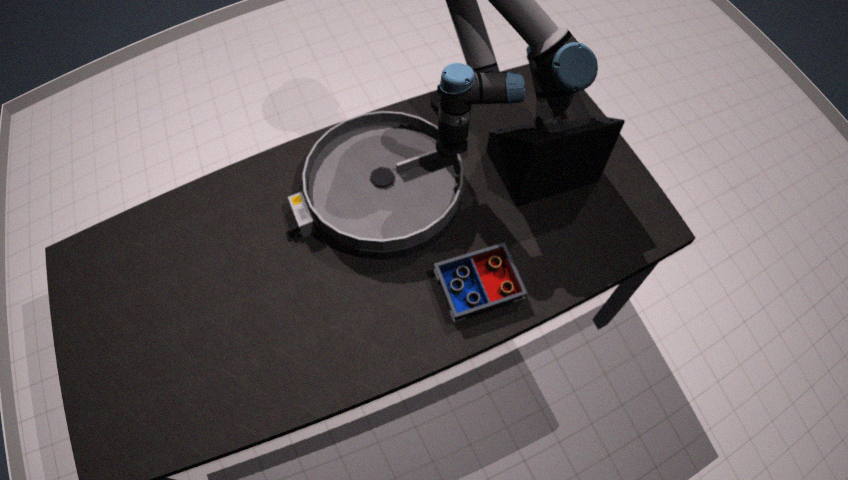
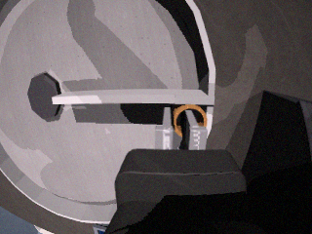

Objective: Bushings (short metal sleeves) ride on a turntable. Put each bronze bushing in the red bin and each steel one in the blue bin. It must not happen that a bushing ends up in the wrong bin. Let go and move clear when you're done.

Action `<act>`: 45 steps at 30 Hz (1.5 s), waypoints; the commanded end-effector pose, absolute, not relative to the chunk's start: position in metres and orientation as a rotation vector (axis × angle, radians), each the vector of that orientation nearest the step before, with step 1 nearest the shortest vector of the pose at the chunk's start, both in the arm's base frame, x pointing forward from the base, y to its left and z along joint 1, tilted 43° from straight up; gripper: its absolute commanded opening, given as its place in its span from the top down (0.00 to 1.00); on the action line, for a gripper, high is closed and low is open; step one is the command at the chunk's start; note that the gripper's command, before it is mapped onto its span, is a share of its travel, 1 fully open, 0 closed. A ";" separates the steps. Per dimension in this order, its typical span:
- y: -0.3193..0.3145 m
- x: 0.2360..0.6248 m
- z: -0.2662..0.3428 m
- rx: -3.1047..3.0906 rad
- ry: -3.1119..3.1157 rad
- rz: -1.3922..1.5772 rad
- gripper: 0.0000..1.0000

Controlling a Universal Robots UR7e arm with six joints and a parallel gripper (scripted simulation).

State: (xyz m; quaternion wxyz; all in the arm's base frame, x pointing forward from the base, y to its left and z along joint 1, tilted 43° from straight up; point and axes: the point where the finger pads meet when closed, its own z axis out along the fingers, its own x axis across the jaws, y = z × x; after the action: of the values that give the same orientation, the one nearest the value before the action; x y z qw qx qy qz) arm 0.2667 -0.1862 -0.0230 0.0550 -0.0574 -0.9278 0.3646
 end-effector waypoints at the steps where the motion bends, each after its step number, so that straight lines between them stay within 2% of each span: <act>1: -0.185 0.267 -0.022 -0.174 -2.817 1.107 1.00; 45: -0.178 0.269 -0.014 -0.175 -2.817 1.107 1.00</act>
State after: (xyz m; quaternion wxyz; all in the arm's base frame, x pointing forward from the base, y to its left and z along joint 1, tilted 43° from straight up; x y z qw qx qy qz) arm 0.2683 -0.1787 -0.0148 0.0551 -0.0575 -0.9278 0.3646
